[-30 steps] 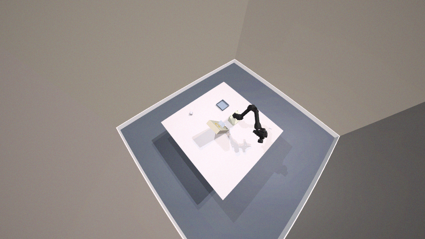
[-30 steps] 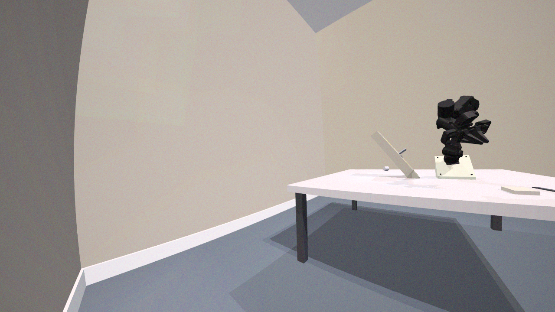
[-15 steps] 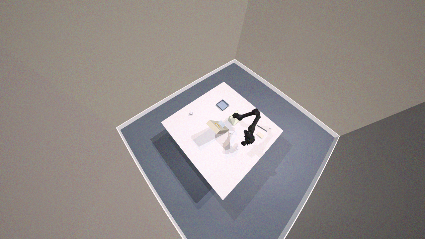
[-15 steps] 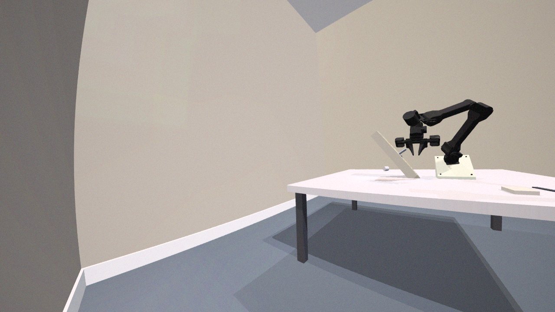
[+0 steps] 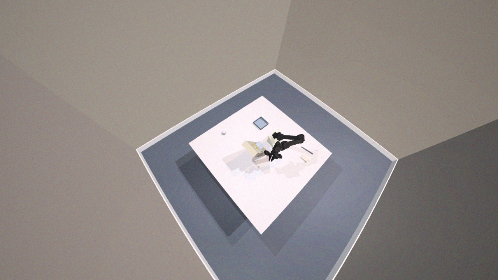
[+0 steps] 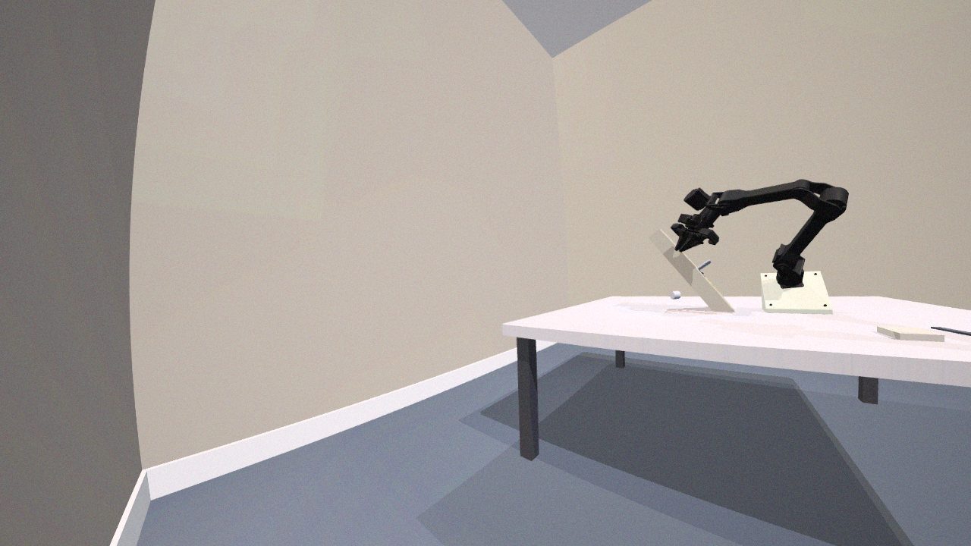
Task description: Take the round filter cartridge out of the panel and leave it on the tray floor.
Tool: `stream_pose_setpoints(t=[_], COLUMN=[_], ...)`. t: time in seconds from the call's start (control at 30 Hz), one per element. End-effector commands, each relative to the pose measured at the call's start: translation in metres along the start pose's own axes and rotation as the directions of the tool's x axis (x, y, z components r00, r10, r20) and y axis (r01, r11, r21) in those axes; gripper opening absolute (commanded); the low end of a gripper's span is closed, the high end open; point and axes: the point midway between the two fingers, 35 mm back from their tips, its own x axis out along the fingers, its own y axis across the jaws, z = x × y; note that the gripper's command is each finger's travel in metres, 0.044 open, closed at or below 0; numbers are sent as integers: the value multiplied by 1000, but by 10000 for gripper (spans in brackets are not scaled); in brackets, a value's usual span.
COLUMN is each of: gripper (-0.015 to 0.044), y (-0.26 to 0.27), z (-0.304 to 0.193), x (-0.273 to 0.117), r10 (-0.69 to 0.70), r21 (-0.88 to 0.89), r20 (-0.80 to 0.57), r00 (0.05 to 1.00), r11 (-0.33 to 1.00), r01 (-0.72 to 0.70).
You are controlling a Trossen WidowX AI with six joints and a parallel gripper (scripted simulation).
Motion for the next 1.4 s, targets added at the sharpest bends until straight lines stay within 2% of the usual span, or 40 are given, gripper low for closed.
stream_pose_setpoints(t=[0.0, 0.13, 0.27, 0.37, 0.7, 1.37], gripper=[91, 91, 91, 91, 91, 91], y=[-50, -91, -124, -132, -133, -146], z=[-30, -66, -109, -124, -124, -126], x=[-34, -71, -108, -121, -119, -90], r10=[-142, -252, -325, -352, -351, -351], r21=[109, 237, 406, 463, 463, 461], r20=[-8, -15, -9, -2, -3, -10], r00=[990, 968, 946, 936, 936, 936], r11=[984, 939, 863, 829, 829, 830], r01=[142, 248, 301, 312, 313, 315])
